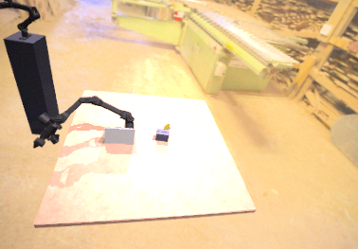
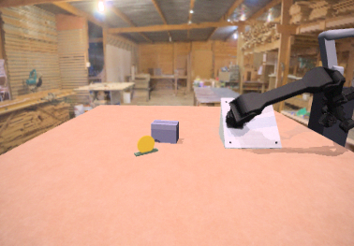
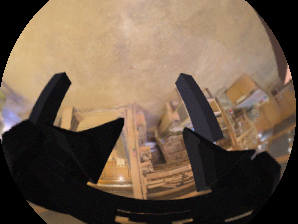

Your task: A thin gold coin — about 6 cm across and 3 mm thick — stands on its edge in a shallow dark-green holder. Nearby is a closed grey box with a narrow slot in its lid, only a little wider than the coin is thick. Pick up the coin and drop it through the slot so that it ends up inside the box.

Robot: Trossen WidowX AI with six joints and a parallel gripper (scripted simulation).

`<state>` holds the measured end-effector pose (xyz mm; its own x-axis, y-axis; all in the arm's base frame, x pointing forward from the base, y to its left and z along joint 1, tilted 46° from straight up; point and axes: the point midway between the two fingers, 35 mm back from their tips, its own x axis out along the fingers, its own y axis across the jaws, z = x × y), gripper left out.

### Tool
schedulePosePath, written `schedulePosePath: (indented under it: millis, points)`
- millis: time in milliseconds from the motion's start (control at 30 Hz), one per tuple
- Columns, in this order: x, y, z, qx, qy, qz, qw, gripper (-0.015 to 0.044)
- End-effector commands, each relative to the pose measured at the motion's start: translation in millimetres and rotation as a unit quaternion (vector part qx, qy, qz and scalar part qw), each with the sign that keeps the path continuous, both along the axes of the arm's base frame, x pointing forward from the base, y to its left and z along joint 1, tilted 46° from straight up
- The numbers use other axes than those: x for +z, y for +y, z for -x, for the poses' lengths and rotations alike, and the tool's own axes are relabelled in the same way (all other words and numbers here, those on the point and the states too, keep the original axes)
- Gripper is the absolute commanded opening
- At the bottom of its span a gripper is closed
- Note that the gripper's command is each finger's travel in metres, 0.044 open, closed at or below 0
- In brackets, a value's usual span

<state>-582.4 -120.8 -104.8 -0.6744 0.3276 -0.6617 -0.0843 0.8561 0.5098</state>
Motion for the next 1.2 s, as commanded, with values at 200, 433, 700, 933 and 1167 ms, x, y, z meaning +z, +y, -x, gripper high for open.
schedulePosePath:
  millis: [200,433,700,933,1167]
  points:
    - [9,-97,-36,0.183,-0.065,-0.061,0.979,0.0216]
    - [22,-205,-107,0.404,-0.12,-0.14,0.896,0.0161]
    - [38,-291,-208,0.626,-0.147,-0.227,0.731,0.0161]
    - [52,-350,-324,0.788,-0.138,-0.294,0.523,0.0161]
    - [68,-378,-453,0.895,-0.099,-0.34,0.272,0.0161]
